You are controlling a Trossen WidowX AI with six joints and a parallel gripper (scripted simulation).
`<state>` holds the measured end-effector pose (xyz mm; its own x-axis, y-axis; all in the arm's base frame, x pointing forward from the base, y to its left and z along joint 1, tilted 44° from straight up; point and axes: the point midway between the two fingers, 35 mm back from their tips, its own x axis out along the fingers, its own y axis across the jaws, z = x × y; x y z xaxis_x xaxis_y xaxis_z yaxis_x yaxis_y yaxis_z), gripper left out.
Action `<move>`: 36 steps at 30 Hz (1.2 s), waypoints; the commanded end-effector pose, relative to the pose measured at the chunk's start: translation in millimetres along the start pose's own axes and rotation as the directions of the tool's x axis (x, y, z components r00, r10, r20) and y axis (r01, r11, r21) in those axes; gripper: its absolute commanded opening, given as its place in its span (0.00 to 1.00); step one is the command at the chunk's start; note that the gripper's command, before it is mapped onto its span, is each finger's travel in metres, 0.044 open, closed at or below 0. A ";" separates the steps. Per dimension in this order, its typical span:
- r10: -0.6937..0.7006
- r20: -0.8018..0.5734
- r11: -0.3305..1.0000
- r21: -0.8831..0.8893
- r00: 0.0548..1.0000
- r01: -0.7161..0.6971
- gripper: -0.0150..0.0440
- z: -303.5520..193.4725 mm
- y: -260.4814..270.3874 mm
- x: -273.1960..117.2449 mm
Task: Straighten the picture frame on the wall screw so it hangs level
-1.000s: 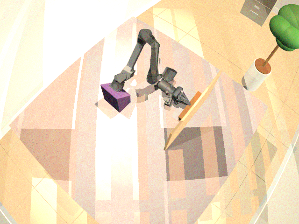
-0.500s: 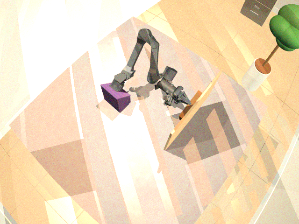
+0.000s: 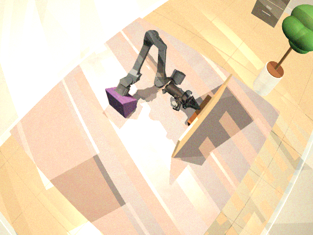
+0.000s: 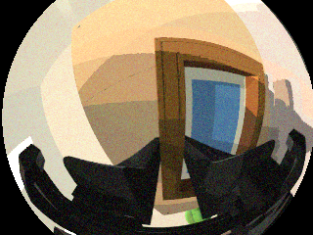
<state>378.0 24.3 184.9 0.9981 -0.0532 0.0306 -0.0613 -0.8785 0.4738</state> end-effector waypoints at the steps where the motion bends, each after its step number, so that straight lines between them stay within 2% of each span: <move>1: 0.015 -0.001 1.000 0.003 1.000 -0.015 0.25 -0.5 1.7 0.4; 36: 0.010 0.001 1.000 -0.015 1.000 -0.010 0.25 0.2 -3.4 0.5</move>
<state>378.7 26.8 183.0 0.9974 -0.0634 0.0337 -0.0718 -0.8772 0.4747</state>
